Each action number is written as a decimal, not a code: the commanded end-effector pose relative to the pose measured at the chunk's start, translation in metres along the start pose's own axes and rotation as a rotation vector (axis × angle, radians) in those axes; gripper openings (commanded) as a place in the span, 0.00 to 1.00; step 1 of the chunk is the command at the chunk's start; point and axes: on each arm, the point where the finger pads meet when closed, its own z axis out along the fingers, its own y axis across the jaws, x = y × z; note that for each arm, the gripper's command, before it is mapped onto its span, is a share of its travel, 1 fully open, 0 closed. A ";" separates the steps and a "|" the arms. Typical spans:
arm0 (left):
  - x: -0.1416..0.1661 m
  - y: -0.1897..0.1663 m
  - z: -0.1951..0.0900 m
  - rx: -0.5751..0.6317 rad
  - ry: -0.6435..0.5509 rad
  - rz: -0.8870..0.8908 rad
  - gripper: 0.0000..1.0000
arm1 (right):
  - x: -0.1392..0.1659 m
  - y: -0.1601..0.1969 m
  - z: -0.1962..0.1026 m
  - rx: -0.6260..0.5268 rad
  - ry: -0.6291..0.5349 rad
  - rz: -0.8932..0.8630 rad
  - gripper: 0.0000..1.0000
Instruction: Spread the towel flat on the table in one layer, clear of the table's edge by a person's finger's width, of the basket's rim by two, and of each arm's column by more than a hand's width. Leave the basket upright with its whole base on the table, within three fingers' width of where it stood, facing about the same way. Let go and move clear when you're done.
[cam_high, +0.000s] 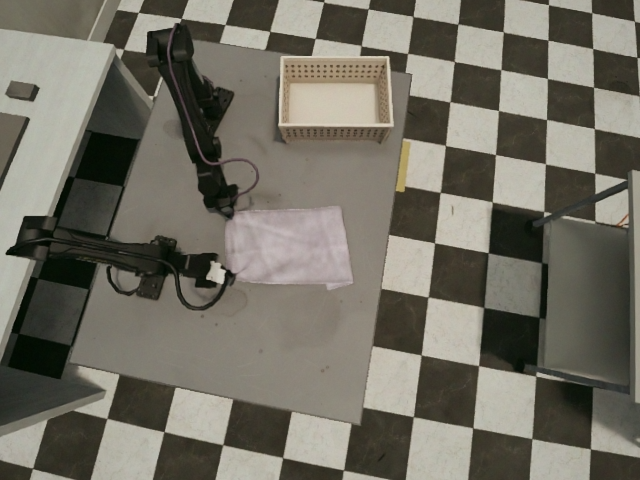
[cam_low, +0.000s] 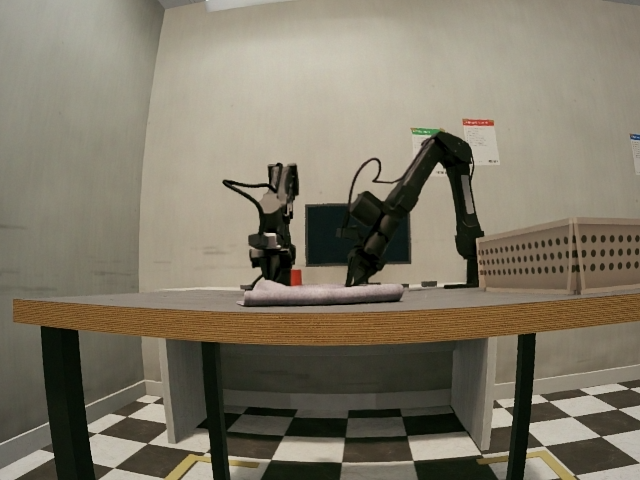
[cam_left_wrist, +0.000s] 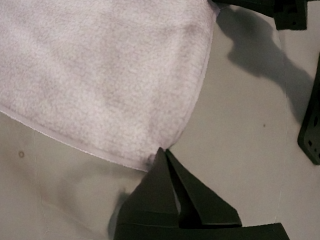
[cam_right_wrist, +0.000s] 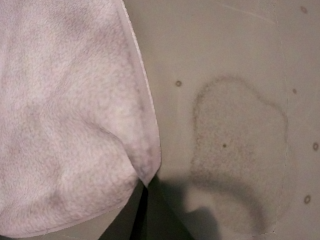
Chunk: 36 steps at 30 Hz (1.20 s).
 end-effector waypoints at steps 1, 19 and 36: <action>-0.022 0.008 -0.015 -0.014 -0.047 -0.023 0.00 | -0.016 0.003 -0.005 -0.003 -0.013 -0.019 0.00; -0.074 0.100 -0.111 -0.149 -0.047 -0.206 0.00 | -0.149 0.039 -0.045 -0.065 -0.015 -0.096 0.00; -0.137 0.218 -0.218 -0.305 -0.032 -0.422 0.00 | -0.317 0.084 -0.097 -0.107 -0.055 -0.148 0.00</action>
